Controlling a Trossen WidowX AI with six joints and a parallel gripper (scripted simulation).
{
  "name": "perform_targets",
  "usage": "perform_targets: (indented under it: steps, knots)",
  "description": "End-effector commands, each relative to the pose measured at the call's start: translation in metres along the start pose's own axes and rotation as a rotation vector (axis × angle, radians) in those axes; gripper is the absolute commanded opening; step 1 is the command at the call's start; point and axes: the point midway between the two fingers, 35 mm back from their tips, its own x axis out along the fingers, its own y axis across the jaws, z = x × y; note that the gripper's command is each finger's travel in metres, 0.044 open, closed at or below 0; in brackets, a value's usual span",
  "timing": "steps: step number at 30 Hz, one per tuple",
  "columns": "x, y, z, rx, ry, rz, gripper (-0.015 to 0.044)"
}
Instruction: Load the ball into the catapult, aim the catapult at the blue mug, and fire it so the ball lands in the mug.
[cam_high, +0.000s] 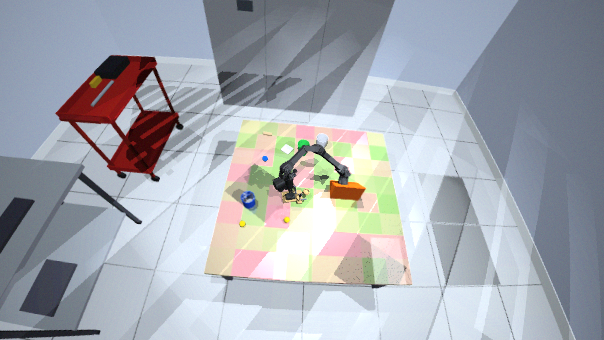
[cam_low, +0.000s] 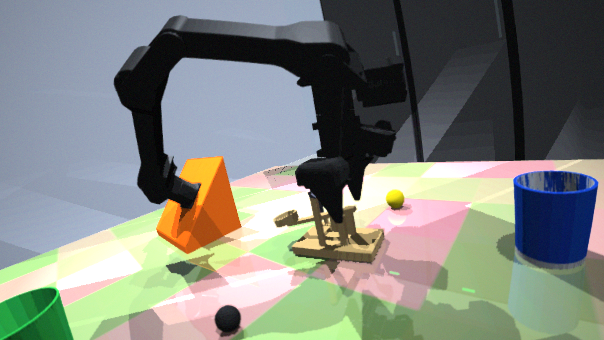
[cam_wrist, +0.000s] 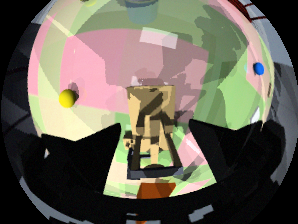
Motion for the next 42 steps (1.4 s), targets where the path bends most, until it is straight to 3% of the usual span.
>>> perform_targets:
  steps: [1, 12, 18, 42]
  knots:
    - [-0.062, 0.002, -0.002, 0.006, -0.023, 0.007, 0.0440]
    - [-0.061, 0.002, -0.004, 0.000, -0.031, 0.000, 0.0440]
    - [-0.015, 0.002, -0.002, 0.000, -0.031, -0.001, 0.0440]
    - [0.016, 0.002, -0.001, 0.000, -0.031, -0.002, 0.0440]
